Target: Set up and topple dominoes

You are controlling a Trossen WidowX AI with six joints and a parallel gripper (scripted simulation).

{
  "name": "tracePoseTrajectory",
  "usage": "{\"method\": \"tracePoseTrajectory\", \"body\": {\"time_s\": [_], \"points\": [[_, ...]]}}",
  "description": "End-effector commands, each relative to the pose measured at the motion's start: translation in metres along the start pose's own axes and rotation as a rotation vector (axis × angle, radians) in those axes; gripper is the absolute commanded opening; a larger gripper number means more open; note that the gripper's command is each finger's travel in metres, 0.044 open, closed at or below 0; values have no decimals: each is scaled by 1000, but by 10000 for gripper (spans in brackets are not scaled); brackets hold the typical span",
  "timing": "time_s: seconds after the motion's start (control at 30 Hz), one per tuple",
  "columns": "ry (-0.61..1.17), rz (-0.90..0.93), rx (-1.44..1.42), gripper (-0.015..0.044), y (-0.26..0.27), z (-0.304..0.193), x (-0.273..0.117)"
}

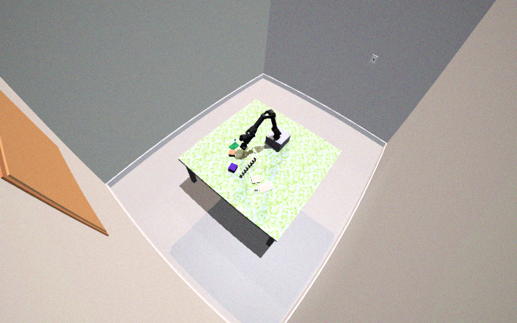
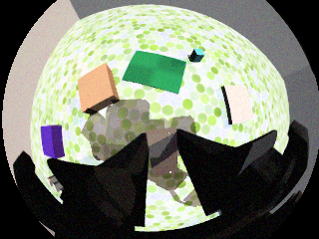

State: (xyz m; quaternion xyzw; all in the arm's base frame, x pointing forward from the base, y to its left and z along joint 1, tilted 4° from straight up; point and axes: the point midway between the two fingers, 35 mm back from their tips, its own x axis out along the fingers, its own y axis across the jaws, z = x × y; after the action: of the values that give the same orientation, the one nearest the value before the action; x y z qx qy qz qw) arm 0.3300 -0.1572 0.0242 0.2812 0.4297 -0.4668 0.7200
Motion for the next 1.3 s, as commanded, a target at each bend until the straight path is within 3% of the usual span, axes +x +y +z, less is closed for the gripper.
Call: {"method": "tracePoseTrajectory", "body": {"time_s": [0.0,0.57,1.27], "points": [[-77,-10,-41,107,6,-3,12],[-431,-16,-107,107,27,-4,25],[-801,-55,-56,107,22,-23,5]]}}
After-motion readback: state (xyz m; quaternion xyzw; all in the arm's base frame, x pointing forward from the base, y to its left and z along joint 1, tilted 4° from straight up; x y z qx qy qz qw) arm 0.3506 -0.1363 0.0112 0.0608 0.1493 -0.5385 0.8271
